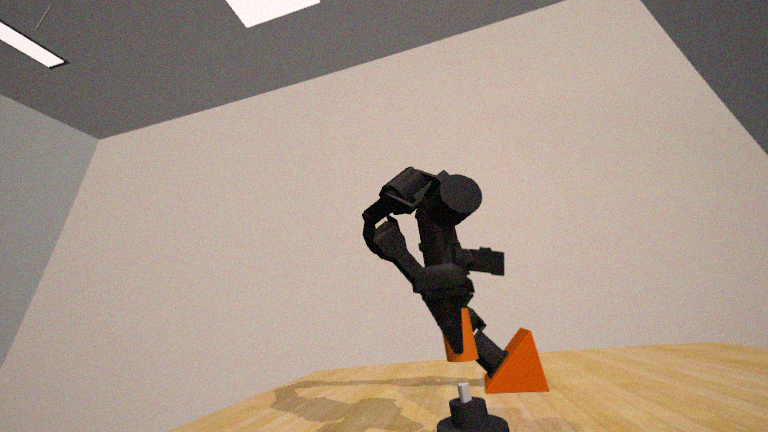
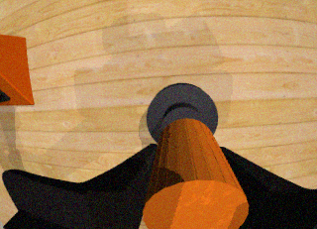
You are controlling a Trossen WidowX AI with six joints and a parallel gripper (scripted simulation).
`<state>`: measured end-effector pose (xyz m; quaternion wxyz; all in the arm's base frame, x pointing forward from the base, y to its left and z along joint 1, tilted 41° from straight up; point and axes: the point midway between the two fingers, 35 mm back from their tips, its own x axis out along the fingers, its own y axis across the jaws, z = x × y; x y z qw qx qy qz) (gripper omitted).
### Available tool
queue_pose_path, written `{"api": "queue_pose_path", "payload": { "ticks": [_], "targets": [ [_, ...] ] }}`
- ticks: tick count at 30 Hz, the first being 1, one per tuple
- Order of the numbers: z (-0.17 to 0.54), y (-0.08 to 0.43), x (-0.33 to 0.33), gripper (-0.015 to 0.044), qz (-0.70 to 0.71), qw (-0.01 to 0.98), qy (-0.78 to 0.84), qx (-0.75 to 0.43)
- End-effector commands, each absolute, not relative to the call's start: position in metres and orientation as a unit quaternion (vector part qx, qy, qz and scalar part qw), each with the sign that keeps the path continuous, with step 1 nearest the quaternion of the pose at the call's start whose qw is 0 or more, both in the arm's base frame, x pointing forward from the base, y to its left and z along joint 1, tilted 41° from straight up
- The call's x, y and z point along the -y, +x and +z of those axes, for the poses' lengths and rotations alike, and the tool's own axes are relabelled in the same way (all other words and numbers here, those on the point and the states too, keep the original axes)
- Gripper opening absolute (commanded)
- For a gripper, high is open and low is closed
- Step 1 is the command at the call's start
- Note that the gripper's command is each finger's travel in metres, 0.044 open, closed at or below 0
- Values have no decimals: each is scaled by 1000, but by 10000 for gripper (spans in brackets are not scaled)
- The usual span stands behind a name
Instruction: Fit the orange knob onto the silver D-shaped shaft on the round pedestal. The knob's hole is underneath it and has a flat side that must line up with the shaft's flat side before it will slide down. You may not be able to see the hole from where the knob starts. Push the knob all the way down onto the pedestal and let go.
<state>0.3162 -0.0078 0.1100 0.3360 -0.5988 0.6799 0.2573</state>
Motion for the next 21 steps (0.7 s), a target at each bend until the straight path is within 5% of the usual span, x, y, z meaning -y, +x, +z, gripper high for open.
{"api": "queue_pose_path", "payload": {
  "ticks": [1,21],
  "targets": [
    [113,315,12,0,259,333,-603,-677],
    [108,316,20,0,343,254,-641,-638]
  ]
}}
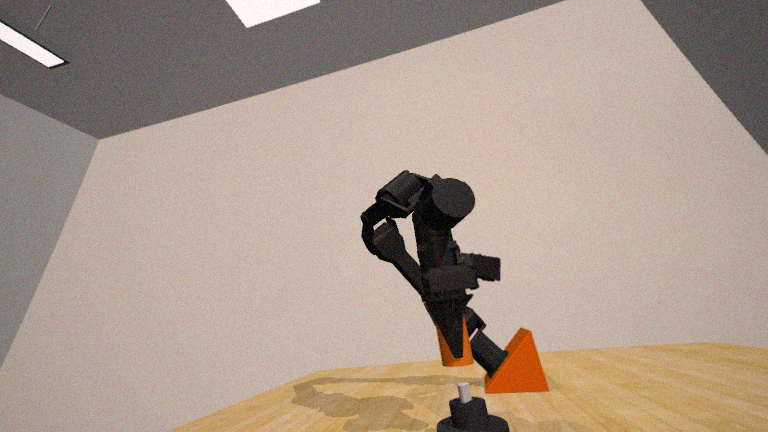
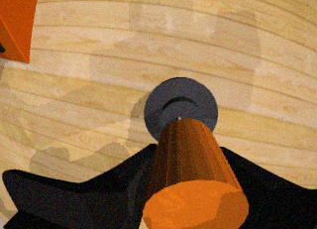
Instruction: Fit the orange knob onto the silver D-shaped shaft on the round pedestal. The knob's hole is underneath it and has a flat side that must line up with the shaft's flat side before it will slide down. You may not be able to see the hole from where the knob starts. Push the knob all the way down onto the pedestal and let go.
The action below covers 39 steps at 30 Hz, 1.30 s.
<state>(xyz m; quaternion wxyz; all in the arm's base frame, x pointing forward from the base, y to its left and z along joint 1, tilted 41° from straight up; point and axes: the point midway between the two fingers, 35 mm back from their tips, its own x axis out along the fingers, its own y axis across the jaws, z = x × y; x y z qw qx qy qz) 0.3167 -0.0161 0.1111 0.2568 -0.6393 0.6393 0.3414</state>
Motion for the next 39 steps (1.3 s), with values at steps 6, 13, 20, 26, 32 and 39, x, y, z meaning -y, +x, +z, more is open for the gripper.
{"api": "queue_pose_path", "payload": {
  "ticks": [6,13,20,26,32,39],
  "targets": [
    [96,315,29,0,343,253,-641,-638],
    [98,316,28,0,341,255,-641,-639],
    [96,315,26,0,341,255,-640,-639],
    [93,314,27,0,341,255,-640,-639],
    [93,314,28,0,341,255,-641,-639],
    [93,314,29,0,341,254,-641,-639]
  ]
}}
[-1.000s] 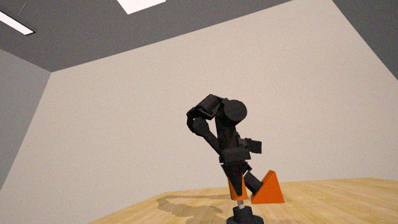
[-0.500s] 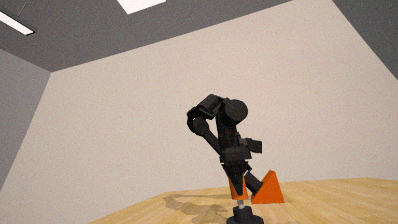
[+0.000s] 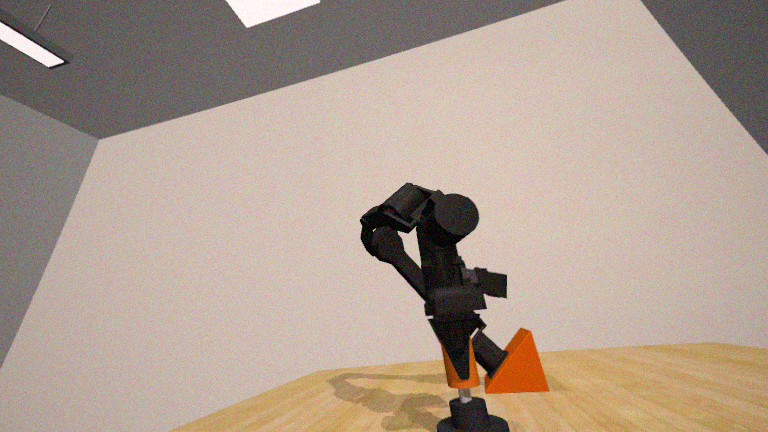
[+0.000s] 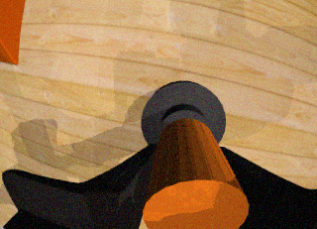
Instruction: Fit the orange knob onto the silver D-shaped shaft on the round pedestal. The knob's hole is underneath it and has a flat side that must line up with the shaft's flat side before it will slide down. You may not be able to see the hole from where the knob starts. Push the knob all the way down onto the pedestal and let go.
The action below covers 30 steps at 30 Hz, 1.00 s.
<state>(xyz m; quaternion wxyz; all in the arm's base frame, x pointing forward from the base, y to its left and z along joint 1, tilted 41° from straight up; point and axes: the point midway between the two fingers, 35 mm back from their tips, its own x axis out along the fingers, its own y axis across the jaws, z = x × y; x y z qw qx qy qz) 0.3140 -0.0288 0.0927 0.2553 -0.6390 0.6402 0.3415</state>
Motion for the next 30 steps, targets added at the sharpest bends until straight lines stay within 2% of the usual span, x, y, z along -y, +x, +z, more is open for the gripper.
{"api": "queue_pose_path", "payload": {
  "ticks": [1,30],
  "targets": [
    [93,314,29,0,341,254,-641,-639],
    [81,314,40,0,340,255,-640,-639]
  ]
}}
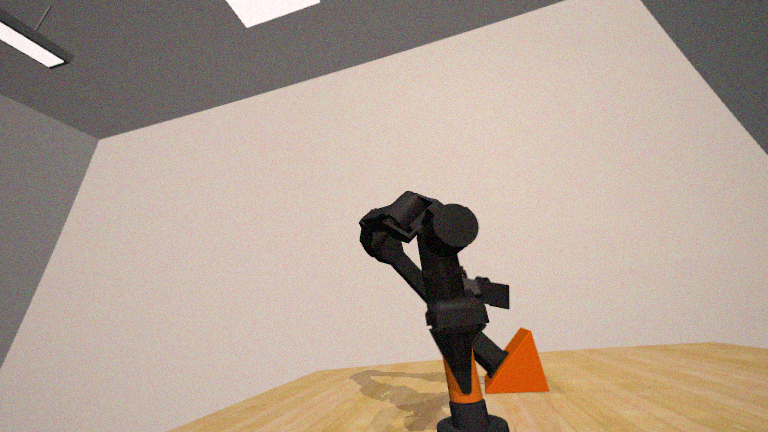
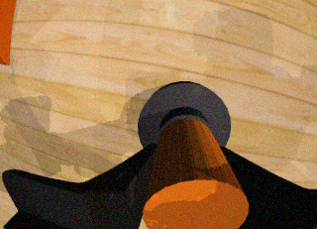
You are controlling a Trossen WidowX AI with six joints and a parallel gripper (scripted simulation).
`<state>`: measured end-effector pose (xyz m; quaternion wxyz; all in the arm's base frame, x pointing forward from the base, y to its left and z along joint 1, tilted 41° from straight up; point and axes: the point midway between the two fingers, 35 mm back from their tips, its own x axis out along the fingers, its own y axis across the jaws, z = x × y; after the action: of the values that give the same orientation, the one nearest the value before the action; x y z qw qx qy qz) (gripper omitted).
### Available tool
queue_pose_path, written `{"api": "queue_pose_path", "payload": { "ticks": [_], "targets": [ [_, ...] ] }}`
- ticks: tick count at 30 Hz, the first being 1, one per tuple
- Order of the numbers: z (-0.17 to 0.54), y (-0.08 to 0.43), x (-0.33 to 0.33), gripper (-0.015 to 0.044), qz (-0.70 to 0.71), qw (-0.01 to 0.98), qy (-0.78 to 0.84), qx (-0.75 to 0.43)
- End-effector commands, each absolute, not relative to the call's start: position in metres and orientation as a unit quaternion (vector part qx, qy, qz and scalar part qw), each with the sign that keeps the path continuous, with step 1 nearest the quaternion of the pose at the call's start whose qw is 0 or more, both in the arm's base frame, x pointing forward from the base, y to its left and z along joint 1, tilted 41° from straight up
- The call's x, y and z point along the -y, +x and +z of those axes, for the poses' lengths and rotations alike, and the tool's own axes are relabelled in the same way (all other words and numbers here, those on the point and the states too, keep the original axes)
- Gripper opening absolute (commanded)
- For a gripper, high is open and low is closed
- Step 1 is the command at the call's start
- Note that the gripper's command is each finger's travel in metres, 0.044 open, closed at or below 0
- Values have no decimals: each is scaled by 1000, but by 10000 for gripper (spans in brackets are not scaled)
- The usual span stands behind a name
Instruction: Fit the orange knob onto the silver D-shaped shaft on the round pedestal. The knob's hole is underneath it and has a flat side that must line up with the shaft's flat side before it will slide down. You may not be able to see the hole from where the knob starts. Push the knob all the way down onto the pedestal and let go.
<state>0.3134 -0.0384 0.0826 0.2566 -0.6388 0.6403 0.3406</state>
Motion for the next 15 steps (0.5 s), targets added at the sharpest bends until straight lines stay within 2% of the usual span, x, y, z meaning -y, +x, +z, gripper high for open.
{"api": "queue_pose_path", "payload": {
  "ticks": [1,9,15],
  "targets": [
    [81,314,41,0,340,255,-640,-639],
    [82,313,40,0,340,257,-639,-640],
    [82,313,40,157,340,257,-639,-640]
  ]
}}
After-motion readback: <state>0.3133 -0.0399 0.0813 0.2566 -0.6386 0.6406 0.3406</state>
